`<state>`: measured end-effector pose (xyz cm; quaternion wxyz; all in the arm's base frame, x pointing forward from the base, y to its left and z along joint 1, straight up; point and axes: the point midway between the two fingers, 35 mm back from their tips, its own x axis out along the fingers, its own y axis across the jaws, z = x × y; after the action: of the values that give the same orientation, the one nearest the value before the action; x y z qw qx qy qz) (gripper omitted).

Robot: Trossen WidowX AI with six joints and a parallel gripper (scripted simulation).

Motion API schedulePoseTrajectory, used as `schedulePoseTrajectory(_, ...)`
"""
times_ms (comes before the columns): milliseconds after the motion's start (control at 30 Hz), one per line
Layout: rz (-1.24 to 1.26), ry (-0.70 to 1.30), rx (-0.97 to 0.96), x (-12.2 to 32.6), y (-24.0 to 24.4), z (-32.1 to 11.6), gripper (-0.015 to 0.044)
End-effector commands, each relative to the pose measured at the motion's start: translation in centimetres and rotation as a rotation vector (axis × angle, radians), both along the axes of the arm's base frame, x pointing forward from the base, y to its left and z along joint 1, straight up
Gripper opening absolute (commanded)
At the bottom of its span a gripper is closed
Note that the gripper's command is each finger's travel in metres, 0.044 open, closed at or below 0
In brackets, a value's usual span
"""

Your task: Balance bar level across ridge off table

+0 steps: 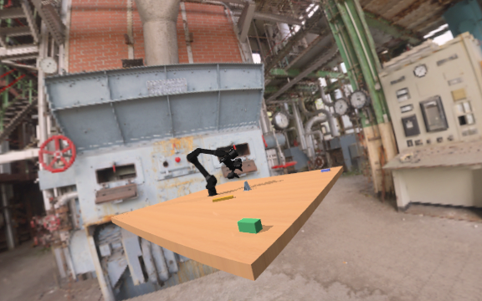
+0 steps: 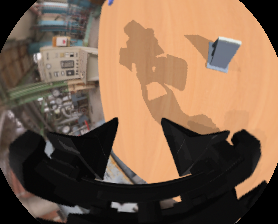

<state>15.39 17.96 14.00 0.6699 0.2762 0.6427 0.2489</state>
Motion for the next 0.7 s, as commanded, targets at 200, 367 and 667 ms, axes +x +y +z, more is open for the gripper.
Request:
schedulePoseTrajectory(200,0.036,-0.167,-0.154,4.7,-3.4,-0.1,0.0315)
schedulePoseTrajectory(367,0.067,-0.226,-0.235,6.7,-5.4,-0.2,0.0315)
schedulePoseTrajectory(667,0.125,-0.293,-0.378,9.7,-9.5,-0.5,0.0315)
